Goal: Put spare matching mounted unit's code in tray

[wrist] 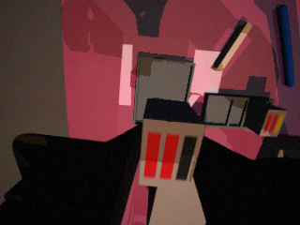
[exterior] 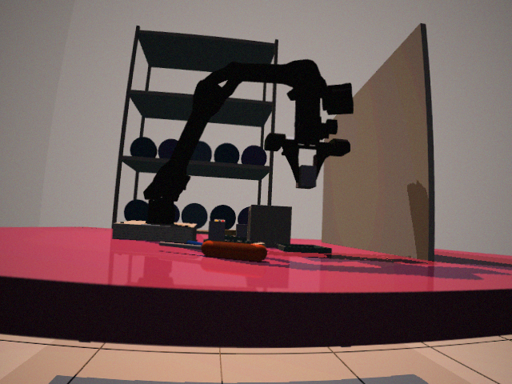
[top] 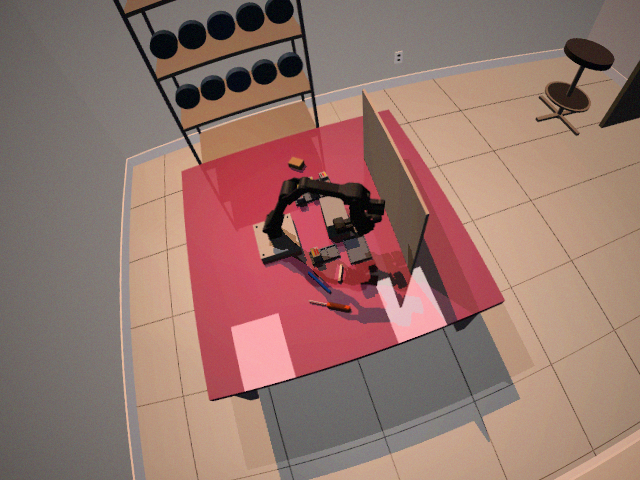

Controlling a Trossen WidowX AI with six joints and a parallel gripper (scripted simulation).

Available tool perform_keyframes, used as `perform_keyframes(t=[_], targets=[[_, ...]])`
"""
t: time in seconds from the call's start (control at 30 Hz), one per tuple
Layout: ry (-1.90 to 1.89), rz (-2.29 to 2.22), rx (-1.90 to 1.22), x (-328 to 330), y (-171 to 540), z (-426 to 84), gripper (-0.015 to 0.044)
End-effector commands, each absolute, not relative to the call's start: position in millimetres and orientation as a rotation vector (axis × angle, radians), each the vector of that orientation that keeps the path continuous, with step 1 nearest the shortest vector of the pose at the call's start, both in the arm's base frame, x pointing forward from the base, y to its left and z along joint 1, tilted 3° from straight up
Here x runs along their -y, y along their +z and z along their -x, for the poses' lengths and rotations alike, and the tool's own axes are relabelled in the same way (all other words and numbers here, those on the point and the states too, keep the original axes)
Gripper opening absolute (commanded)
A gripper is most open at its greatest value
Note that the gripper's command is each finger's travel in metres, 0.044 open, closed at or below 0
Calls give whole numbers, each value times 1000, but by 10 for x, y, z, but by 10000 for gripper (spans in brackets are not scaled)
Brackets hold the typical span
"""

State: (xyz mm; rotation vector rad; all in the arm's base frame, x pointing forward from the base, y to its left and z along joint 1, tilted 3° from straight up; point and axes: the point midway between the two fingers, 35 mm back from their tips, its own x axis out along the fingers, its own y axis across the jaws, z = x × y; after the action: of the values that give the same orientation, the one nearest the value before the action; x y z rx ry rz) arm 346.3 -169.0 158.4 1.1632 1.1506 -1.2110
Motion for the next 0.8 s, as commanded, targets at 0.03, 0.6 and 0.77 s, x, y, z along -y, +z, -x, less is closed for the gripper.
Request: perform_keyframes(t=[0.03, 0.6, 0.77], targets=[[-1214, -1164, -1151, 1698, 1531, -3466, 0], [-1214, -1164, -1151, 1714, 1402, -3486, 0], [-1214, -1164, -1151, 1719, 1364, -3491, 0]])
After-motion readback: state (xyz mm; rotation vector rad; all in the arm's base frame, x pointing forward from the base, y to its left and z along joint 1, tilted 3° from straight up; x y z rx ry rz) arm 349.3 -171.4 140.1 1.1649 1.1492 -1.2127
